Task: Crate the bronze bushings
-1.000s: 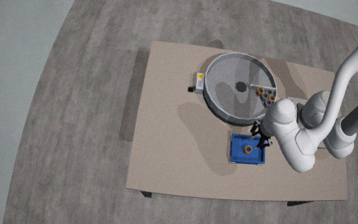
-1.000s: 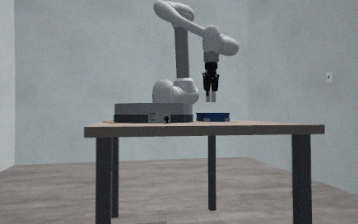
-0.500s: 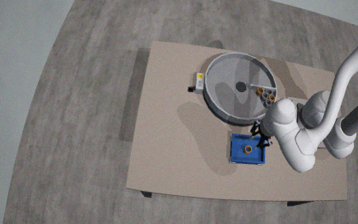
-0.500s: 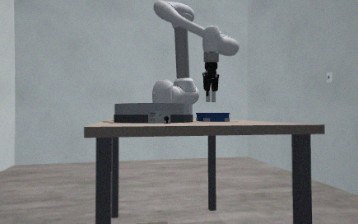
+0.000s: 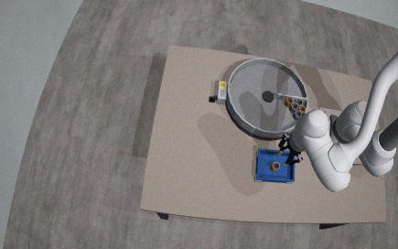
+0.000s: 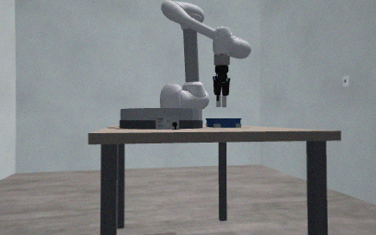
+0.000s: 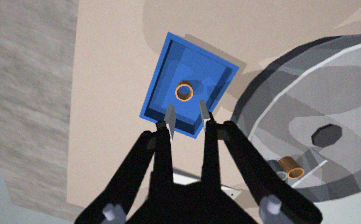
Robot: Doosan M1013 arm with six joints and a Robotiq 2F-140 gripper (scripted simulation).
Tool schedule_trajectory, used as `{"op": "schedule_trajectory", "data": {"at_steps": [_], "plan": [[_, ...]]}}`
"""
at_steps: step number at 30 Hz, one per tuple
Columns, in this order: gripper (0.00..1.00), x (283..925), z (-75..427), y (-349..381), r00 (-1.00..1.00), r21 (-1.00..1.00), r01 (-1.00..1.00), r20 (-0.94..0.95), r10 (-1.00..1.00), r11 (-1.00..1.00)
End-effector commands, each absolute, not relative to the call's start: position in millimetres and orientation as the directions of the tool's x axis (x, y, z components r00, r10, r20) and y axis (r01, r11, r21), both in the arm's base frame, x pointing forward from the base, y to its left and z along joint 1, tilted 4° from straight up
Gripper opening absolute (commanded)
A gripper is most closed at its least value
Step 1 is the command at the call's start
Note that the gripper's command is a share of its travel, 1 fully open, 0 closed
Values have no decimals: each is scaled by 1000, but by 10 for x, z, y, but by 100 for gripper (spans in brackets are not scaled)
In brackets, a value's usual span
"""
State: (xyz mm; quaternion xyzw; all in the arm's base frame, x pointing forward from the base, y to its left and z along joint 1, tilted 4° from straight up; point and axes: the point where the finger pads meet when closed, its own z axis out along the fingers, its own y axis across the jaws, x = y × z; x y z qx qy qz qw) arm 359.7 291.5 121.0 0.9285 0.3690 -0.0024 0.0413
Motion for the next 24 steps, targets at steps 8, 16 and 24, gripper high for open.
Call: {"op": "schedule_trajectory", "data": {"at_steps": [8, 16, 24], "plan": [[28, 3604, 1313, 2967, 726, 69, 687, -26, 687, -723], [28, 3602, 1383, 2972, 726, 69, 687, -26, 687, -723], [28, 3602, 1383, 2972, 726, 69, 687, -26, 687, -723]]}}
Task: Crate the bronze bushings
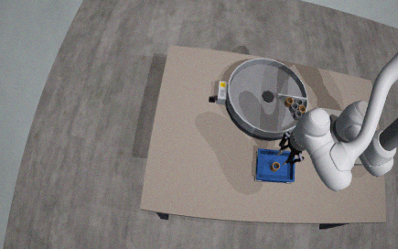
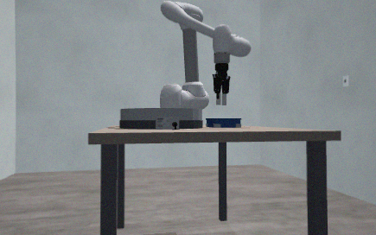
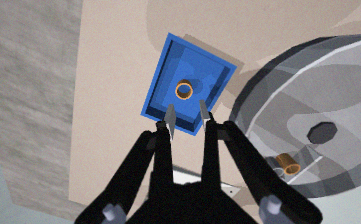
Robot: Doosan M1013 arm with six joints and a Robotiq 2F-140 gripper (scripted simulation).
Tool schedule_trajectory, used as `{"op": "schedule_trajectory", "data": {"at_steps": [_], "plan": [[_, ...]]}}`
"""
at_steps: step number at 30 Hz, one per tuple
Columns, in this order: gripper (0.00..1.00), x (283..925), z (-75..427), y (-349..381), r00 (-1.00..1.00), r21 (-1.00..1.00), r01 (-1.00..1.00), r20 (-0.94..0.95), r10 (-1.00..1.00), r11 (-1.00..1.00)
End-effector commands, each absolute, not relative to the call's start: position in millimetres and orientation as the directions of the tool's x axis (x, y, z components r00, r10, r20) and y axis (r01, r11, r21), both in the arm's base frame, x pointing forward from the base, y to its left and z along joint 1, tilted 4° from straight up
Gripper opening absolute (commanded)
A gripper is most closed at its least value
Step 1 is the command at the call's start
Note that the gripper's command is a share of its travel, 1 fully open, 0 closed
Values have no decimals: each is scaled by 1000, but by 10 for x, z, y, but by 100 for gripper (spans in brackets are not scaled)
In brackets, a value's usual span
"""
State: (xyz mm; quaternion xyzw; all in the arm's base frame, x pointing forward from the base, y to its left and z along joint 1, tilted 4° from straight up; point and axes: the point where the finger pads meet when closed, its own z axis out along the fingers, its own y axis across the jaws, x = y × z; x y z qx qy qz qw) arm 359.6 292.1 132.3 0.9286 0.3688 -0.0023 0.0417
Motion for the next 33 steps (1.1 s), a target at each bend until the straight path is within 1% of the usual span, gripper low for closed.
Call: {"op": "schedule_trajectory", "data": {"at_steps": [1, 25, 26, 33], "plan": [[28, 3602, 1383, 2972, 726, 69, 687, -26, 687, -723], [28, 3602, 1383, 2972, 726, 69, 687, -26, 687, -723], [10, 3602, 1383, 2972, 726, 69, 687, -26, 687, -723], [10, 3602, 1384, 2956, 719, 68, 695, -27, 695, -716]]}}
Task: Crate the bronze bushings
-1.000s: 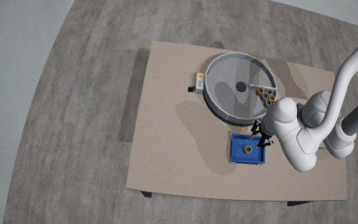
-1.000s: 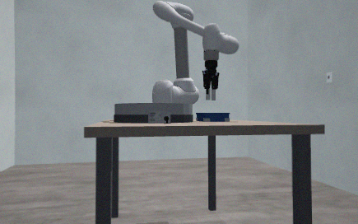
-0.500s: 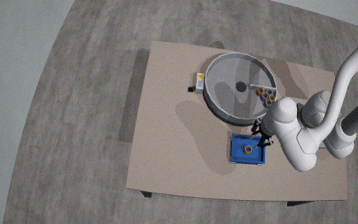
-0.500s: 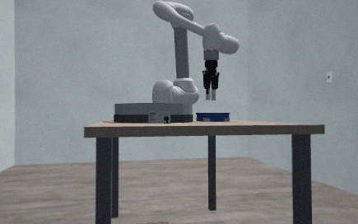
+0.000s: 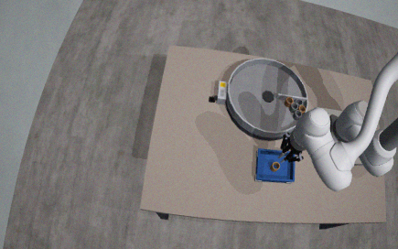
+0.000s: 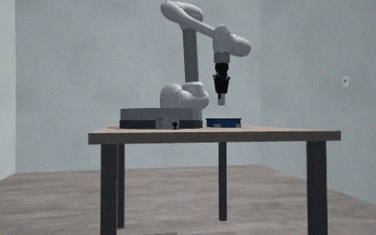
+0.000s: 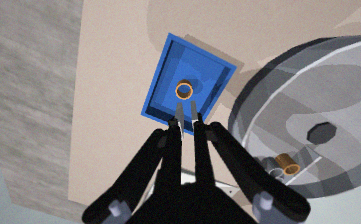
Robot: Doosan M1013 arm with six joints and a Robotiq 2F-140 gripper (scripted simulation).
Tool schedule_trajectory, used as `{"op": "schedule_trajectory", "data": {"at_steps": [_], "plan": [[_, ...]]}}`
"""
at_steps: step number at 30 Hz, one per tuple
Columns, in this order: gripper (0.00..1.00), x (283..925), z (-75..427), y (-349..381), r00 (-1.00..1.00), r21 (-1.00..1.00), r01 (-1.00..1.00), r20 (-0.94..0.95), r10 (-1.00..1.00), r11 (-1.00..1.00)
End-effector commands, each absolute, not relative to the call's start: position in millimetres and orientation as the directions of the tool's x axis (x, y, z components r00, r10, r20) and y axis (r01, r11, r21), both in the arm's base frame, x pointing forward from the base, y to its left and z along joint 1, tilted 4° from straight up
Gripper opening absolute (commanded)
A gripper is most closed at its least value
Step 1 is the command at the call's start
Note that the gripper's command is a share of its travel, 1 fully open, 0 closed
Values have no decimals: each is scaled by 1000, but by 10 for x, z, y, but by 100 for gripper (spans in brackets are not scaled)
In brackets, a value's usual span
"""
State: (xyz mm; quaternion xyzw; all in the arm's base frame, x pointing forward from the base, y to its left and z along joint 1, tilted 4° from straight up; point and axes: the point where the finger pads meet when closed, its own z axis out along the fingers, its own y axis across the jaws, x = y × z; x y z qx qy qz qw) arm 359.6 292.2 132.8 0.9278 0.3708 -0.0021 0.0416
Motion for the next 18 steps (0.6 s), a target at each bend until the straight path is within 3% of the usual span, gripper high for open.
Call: {"op": "schedule_trajectory", "data": {"at_steps": [1, 18], "plan": [[10, 3602, 1384, 2949, 716, 68, 698, -27, 698, -713], [10, 3605, 1396, 2644, 566, 62, 824, -40, 823, -564]]}}
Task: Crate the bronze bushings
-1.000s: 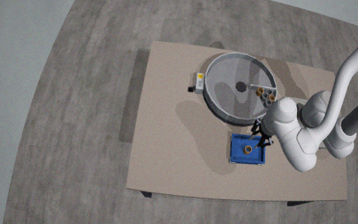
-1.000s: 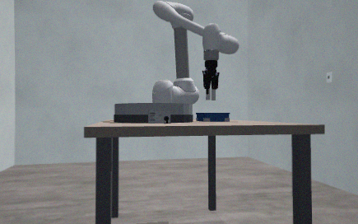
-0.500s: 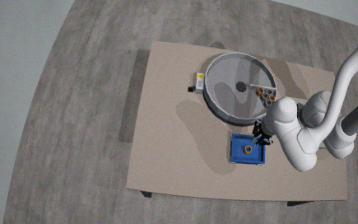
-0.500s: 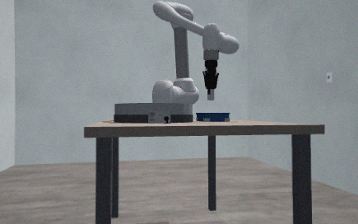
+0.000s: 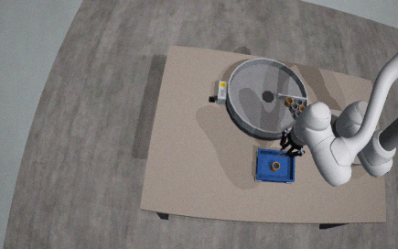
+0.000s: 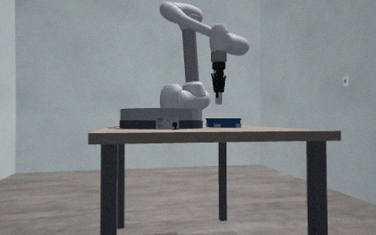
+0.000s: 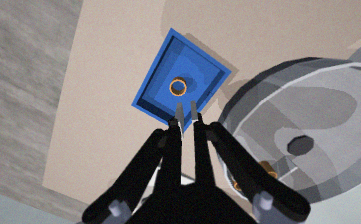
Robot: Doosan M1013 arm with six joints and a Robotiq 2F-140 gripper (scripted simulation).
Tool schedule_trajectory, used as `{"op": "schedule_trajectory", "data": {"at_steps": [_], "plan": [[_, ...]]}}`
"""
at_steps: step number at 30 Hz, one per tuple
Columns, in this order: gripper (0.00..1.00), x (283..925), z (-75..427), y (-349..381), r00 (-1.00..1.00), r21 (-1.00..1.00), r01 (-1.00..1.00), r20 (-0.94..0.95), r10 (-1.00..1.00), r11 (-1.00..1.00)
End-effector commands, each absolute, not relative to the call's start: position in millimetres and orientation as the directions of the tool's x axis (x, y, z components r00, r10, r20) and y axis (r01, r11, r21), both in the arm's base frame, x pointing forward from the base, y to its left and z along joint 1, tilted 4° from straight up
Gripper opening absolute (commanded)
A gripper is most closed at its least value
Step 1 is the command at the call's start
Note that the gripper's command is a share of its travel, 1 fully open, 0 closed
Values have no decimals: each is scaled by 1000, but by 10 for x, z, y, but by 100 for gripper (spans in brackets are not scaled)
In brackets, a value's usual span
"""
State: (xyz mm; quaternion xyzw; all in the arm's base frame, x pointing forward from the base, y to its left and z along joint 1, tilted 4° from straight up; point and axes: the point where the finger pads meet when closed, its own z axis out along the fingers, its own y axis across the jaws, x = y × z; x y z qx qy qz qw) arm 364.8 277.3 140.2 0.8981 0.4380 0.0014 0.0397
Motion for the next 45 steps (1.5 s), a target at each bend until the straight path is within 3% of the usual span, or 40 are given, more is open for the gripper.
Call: {"op": "schedule_trajectory", "data": {"at_steps": [1, 8, 25, 39, 45], "plan": [[10, 3605, 1398, 2608, 548, 61, 836, -41, 836, -545], [10, 3612, 1407, 2401, 435, 55, 900, -49, 899, -433], [10, 3639, 1443, 1599, -51, 25, 998, -69, 996, 52], [10, 3668, 1480, 806, -519, -11, 854, -72, 852, 519], [10, 3676, 1489, 599, -624, -20, 781, -70, 778, 624]]}}
